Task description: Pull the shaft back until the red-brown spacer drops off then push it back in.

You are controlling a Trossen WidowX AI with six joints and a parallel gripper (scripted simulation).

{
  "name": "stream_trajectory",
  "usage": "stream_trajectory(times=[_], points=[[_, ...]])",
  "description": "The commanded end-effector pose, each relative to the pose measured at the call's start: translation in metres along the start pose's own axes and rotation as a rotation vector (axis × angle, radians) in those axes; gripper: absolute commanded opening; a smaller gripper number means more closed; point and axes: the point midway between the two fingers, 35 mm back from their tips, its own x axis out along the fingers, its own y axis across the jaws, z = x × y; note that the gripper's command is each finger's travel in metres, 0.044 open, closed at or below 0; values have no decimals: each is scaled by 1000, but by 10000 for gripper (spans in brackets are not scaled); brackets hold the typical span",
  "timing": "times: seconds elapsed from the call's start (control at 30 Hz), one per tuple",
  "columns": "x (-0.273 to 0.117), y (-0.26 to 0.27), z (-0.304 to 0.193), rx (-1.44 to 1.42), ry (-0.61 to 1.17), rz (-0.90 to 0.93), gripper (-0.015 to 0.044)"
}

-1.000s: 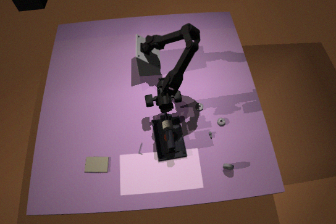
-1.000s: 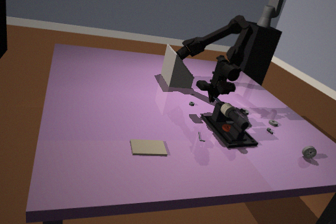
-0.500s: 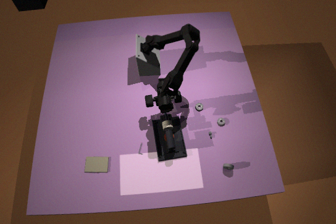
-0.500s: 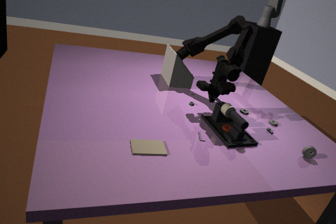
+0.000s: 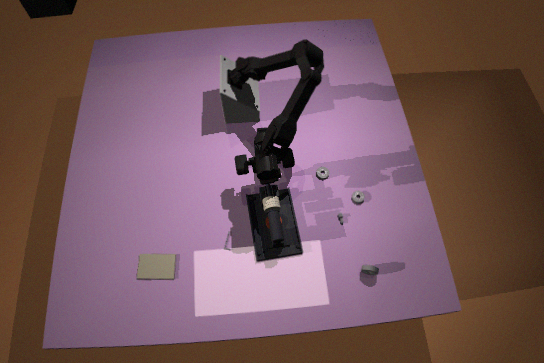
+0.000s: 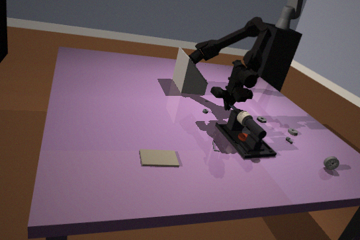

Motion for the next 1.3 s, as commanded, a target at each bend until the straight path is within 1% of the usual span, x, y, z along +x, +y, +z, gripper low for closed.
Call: stream_trajectory(times=[0.0,1.27], points=[[-1,0,4,-3,-6,0,0],[-2,1,15,-3,-7,0,0]])
